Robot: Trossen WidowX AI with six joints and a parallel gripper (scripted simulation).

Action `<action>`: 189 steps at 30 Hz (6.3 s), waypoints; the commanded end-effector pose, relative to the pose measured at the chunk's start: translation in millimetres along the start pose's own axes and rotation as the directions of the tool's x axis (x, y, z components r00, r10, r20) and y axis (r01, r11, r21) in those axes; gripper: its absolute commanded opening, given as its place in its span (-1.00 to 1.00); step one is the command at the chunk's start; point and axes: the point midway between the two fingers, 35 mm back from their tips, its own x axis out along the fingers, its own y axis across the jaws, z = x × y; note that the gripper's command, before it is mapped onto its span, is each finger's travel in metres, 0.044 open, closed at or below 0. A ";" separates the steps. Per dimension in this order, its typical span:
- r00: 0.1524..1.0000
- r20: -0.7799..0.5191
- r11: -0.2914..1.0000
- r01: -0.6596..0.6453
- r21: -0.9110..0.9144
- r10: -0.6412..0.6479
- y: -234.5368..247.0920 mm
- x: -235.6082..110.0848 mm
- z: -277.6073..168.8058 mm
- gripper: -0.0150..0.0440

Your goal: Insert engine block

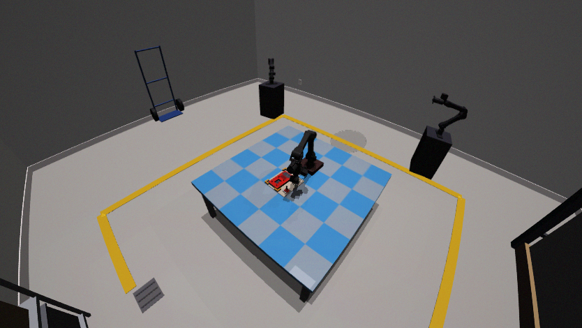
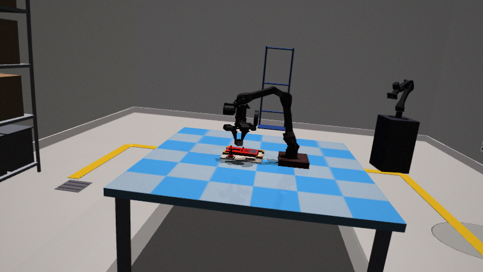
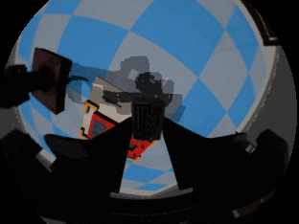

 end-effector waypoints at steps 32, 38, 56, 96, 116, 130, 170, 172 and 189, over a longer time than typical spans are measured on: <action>1.000 -0.003 0.381 -0.001 0.924 0.010 22.6 33.3 -89.8 -0.49; 1.000 -0.004 0.184 0.002 0.983 0.009 28.0 38.1 -104.3 -0.49; 1.000 -0.010 -0.420 0.012 0.907 0.008 50.7 52.6 -148.1 -0.49; 1.000 -0.010 -0.487 0.013 0.873 0.008 54.7 55.4 -156.0 0.04; 1.000 -0.010 -0.542 0.013 0.840 0.008 54.7 55.2 -155.9 0.04; 1.000 -0.010 -0.516 0.013 0.857 0.008 54.9 57.5 -155.8 0.04; 1.000 -0.010 -0.525 0.013 0.851 0.008 55.0 67.2 -155.8 0.04; 1.000 -0.010 -0.526 0.013 0.850 0.008 55.0 67.7 -155.8 0.04; 1.000 -0.010 -0.531 0.013 0.847 0.008 55.1 71.8 -155.8 0.04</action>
